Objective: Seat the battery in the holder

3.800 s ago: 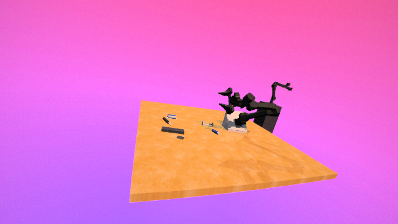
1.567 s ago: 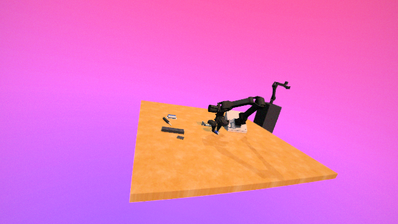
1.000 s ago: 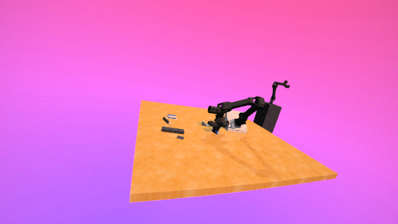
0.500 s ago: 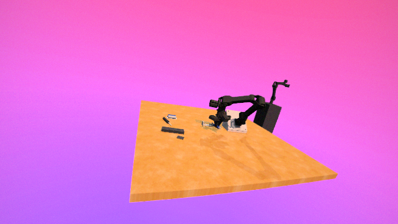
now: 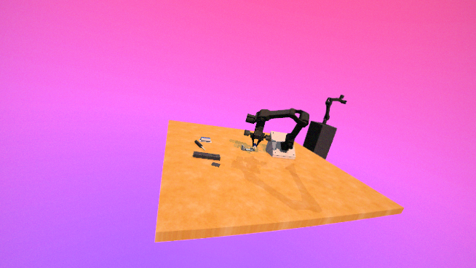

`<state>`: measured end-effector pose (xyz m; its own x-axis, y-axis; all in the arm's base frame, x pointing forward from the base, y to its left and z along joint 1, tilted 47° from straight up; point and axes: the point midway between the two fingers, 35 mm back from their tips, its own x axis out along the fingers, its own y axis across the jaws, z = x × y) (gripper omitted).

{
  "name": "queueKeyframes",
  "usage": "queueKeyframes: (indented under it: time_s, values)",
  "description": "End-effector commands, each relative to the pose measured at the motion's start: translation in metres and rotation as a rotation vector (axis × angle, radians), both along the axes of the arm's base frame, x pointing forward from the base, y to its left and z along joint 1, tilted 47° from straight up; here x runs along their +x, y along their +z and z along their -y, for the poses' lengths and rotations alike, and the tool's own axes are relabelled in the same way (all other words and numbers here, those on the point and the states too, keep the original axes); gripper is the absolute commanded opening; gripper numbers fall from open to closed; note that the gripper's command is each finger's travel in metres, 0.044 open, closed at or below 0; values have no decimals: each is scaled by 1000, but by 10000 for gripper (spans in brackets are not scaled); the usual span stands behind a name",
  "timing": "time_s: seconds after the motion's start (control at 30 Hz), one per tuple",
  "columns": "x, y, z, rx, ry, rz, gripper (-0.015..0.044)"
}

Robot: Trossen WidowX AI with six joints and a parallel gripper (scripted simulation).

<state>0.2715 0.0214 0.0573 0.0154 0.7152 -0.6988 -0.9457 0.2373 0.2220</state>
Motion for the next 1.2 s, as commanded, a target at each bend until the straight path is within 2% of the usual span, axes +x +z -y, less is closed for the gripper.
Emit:
queueKeyframes:
  time_s: [0.0,0.53,1.17]
  values:
    - [5,-9,16,-2,-153,-150,73]
    - [7,-57,77,18,-812,-827,73]
    - [13,-77,60,111,-916,-728,73]
